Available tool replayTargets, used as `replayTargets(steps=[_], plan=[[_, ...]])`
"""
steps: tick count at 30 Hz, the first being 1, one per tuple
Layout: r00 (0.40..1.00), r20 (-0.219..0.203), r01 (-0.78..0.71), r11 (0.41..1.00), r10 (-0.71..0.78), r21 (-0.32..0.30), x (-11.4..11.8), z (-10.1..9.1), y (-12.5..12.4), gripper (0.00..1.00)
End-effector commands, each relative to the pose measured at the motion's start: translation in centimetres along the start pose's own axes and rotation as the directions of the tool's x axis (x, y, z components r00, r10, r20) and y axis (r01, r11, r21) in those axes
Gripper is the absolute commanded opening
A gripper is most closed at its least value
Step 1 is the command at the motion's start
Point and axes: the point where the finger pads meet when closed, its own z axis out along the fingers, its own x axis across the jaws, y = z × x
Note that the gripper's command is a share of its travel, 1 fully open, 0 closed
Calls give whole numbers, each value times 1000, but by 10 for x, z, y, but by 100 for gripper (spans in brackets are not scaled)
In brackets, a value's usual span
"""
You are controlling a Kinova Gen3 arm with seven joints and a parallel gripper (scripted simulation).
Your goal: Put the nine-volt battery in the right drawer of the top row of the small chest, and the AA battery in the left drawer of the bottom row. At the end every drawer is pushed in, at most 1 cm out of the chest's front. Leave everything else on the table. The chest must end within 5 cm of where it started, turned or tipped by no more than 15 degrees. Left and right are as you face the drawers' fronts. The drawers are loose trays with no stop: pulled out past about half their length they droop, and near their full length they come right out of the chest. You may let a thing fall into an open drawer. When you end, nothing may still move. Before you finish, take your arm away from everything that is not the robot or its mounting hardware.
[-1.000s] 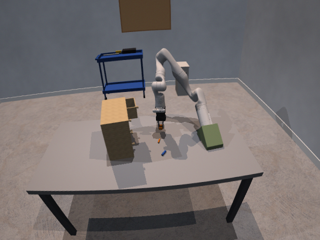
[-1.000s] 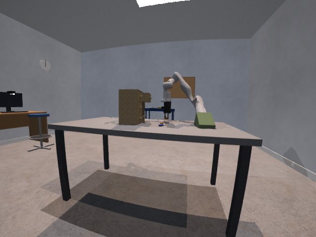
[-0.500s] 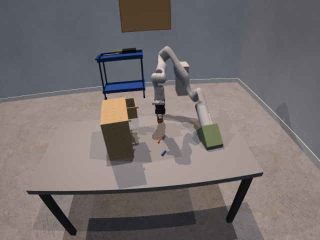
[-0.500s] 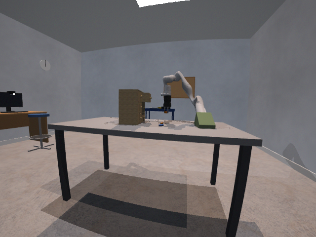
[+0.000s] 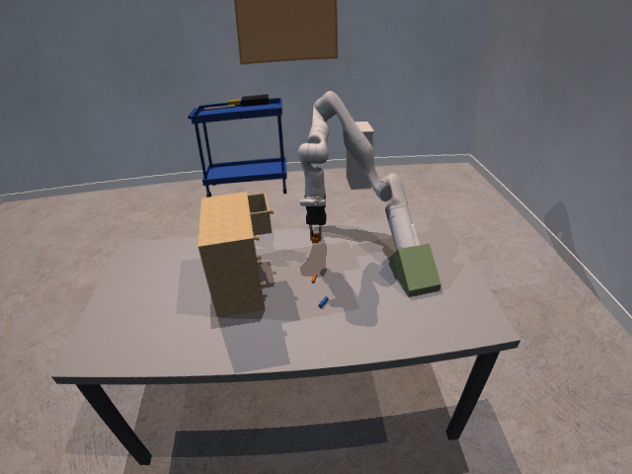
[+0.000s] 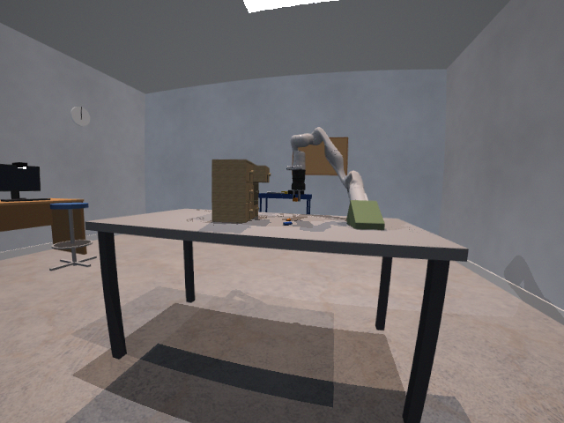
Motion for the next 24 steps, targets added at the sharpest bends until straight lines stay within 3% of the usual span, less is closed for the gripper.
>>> replayTargets(steps=[1,18,24], plan=[[1000,-1,1,1000,-1,1,0,-1,0,51],[988,-5,154,988,-154,-4,3,-1,-7,51],[958,-7,285,958,-285,-8,6,-2,-11,51]])
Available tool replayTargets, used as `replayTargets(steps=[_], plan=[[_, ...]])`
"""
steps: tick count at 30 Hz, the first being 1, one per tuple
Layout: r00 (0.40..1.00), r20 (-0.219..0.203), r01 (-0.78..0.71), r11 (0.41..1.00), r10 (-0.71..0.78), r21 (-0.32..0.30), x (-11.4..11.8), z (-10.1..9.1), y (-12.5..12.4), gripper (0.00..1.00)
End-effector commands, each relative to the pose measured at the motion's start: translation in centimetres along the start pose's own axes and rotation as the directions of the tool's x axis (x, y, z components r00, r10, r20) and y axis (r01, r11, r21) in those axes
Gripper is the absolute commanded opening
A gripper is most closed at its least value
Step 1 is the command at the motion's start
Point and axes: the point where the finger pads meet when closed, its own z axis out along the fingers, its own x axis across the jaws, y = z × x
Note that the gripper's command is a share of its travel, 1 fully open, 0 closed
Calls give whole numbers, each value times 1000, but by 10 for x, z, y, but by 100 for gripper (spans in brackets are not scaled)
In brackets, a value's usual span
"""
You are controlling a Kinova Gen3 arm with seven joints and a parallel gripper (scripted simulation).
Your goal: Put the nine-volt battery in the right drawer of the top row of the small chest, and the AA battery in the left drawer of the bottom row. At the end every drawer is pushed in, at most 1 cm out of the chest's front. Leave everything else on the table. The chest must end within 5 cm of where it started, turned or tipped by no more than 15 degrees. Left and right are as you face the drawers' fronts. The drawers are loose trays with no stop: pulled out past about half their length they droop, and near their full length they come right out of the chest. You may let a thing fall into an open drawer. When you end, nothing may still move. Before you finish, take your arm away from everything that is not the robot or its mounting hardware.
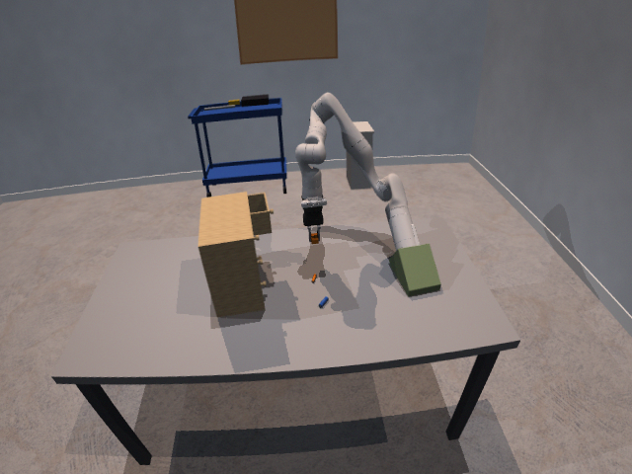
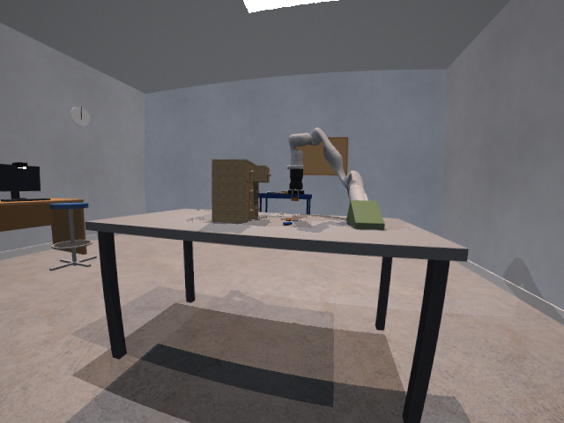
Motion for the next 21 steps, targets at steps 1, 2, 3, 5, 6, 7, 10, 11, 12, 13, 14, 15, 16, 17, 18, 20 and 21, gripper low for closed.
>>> replayTargets(steps=[1,2,3,5,6,7,10,11,12,13,14,15,16,17,18,20,21], plan=[[999,3,52,999,-52,-1,2,1,-3,51],[997,3,80,997,-80,-2,3,1,-4,51],[994,3,108,994,-108,-2,4,1,-4,51],[986,2,167,986,-167,-4,5,0,-6,51],[980,2,198,980,-198,-4,6,0,-7,51],[973,2,229,973,-229,-5,7,0,-8,51],[956,2,293,956,-293,-6,9,0,-9,51],[956,2,293,956,-293,-6,9,0,-9,51],[946,1,326,946,-326,-6,10,0,-10,51],[934,2,358,934,-358,-7,10,0,-11,51],[920,2,391,920,-391,-7,11,0,-12,51],[906,2,424,906,-424,-8,12,0,-12,51],[890,2,456,890,-456,-8,13,0,-13,51],[873,2,488,873,-488,-8,14,0,-14,51],[854,2,520,854,-520,-9,15,0,-15,51],[813,3,582,813,-582,-9,17,0,-16,51],[790,3,612,790,-612,-9,19,0,-17,51]])
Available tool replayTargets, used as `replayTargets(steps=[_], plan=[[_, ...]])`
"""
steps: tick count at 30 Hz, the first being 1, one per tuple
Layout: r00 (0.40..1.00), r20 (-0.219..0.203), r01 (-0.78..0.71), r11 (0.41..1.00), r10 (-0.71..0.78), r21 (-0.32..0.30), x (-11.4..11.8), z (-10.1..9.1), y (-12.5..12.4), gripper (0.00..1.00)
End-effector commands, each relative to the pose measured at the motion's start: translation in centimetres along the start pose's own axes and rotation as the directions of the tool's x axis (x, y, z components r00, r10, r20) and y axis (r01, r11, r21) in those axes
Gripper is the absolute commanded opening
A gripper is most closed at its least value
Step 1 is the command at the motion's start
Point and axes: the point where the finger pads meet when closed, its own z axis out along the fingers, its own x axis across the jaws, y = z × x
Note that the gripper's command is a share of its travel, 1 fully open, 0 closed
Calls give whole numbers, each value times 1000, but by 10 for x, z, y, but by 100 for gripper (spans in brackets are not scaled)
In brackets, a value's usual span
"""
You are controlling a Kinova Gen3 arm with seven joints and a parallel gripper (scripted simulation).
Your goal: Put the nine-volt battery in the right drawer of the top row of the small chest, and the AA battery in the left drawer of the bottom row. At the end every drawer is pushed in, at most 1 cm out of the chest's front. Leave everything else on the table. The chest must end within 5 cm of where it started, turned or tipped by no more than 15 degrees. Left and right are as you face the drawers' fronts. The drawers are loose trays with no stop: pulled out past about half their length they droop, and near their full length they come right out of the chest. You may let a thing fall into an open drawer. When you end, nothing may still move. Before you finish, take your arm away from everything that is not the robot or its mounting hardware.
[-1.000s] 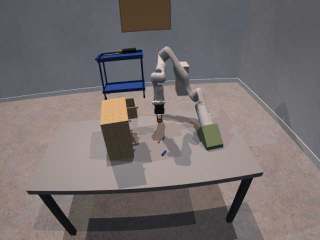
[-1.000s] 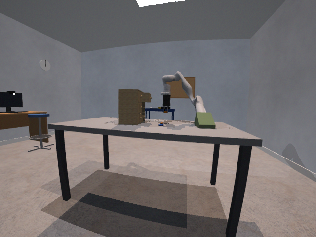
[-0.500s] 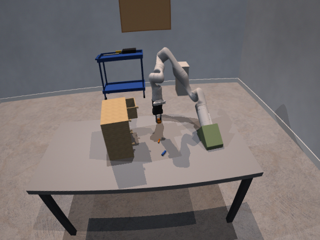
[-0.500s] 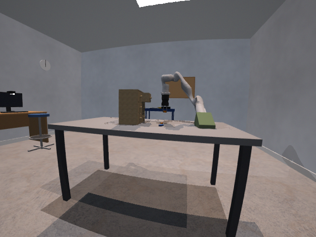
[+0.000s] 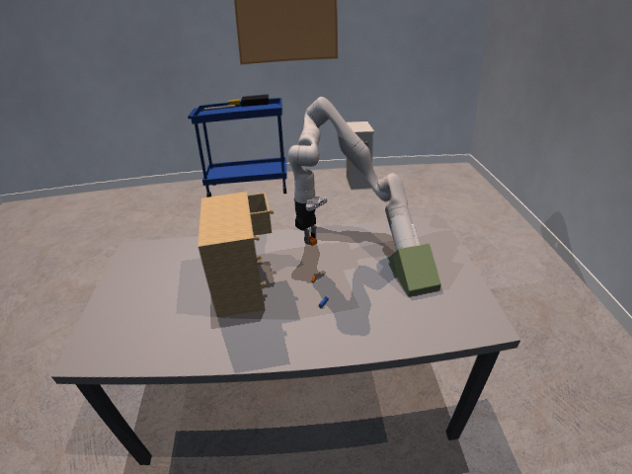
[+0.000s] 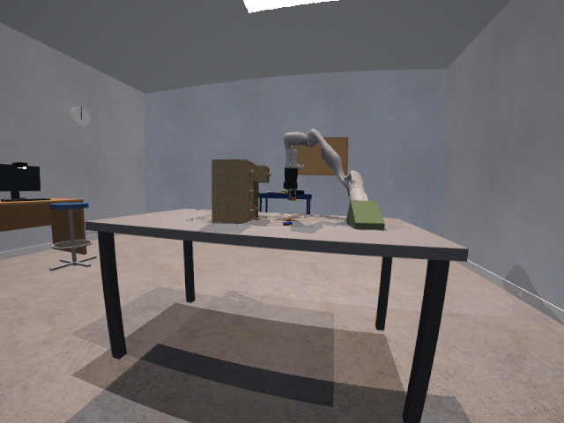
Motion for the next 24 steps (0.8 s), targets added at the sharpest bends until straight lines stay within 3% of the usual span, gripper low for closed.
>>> replayTargets(steps=[1,9,22,24], plan=[[997,9,78,997,-78,6,4,3,-1,51],[955,7,296,955,-296,9,12,3,0,51],[753,-3,658,753,-658,17,26,4,5,51],[753,-3,658,753,-658,17,26,4,5,51]])
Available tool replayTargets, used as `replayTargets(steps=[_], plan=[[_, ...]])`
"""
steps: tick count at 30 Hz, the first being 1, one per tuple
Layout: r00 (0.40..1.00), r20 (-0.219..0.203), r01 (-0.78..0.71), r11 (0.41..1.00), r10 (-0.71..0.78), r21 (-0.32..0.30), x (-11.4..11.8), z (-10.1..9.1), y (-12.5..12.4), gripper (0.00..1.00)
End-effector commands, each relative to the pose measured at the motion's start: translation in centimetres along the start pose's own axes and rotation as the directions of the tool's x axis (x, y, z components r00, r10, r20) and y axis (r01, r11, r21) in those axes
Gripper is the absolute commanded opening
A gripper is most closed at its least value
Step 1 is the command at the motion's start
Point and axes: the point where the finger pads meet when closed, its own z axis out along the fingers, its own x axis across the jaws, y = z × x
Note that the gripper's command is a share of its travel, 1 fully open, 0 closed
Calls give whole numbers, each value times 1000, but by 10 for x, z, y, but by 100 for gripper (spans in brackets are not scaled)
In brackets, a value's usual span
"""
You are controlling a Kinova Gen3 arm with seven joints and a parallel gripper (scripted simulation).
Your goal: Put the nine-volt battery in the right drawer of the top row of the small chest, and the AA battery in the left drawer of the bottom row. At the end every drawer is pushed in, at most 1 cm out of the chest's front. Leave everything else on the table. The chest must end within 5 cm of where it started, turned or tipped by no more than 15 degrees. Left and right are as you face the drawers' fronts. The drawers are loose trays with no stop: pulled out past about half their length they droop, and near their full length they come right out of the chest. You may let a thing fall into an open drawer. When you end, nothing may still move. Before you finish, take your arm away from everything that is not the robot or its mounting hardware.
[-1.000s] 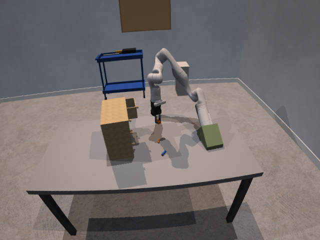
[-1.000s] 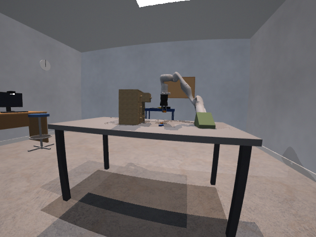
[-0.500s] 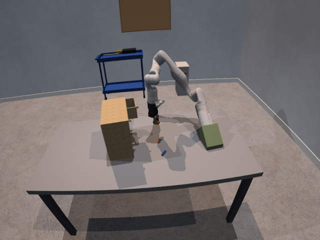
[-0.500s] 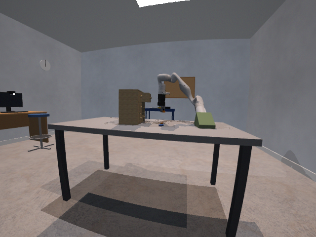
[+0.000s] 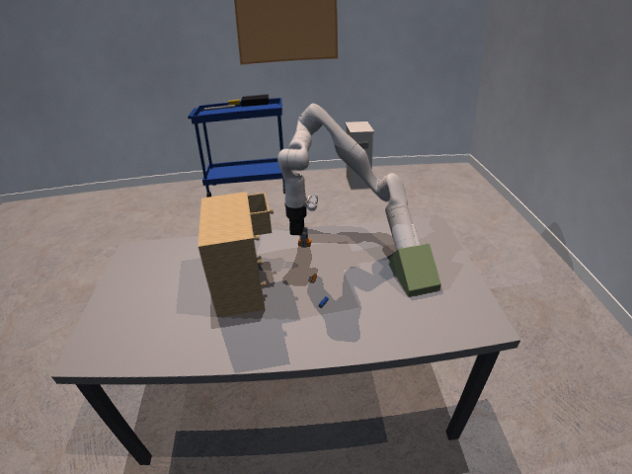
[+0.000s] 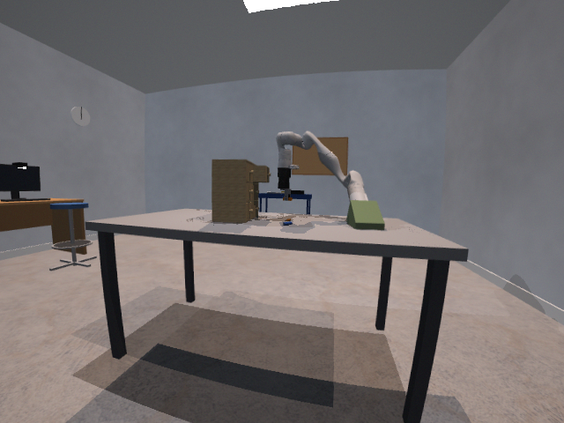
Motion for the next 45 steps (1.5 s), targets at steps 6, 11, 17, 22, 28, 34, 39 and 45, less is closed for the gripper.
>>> replayTargets(steps=[6,11,17,22,28,34,39,45], plan=[[990,-2,144,990,-144,10,3,3,5,51],[973,-5,229,973,-229,12,5,3,9,51],[961,-7,276,961,-276,13,6,4,11,51],[951,-9,311,950,-310,14,6,4,12,51],[945,-10,326,945,-326,14,7,4,13,51],[945,-10,327,945,-327,14,7,4,13,51],[945,-10,327,945,-327,14,7,3,13,51],[945,-10,327,945,-327,14,7,-1,13,51]])
